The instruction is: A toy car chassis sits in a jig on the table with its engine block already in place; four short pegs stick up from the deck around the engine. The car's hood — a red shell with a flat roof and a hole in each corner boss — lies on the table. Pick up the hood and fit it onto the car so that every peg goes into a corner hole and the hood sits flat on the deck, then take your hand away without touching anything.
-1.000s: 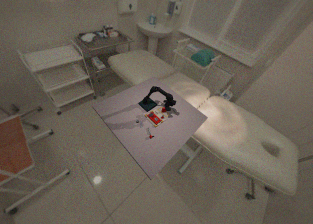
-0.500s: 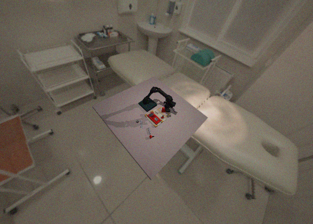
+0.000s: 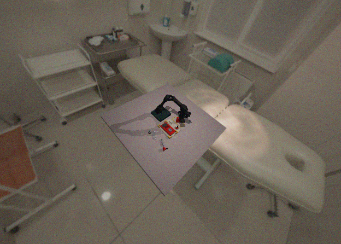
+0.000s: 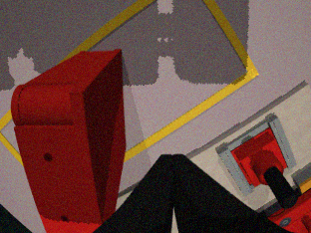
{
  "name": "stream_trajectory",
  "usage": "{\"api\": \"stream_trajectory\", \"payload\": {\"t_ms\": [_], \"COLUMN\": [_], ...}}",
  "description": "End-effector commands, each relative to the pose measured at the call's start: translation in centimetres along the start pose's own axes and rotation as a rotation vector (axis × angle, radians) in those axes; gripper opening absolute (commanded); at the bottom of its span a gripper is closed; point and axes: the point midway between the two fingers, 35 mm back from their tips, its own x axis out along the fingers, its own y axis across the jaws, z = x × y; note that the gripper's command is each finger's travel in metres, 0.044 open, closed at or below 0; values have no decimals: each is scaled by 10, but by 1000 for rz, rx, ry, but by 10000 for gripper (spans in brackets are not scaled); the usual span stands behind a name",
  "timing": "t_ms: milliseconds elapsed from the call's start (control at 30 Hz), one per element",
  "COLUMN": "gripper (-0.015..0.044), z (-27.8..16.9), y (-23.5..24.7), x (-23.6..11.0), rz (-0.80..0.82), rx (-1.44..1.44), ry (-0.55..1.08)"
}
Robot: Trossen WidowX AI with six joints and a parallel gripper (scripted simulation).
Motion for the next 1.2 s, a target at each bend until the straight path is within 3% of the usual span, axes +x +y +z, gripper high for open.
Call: {"api": "stream_trajectory", "payload": {"t_ms": [0,1167], "gripper": [0,0], "z": [1,3], "y": [5,40], "x": [1,0], "rz": [6,9], "rx": [4,4], "ry": [-3,-3]}}
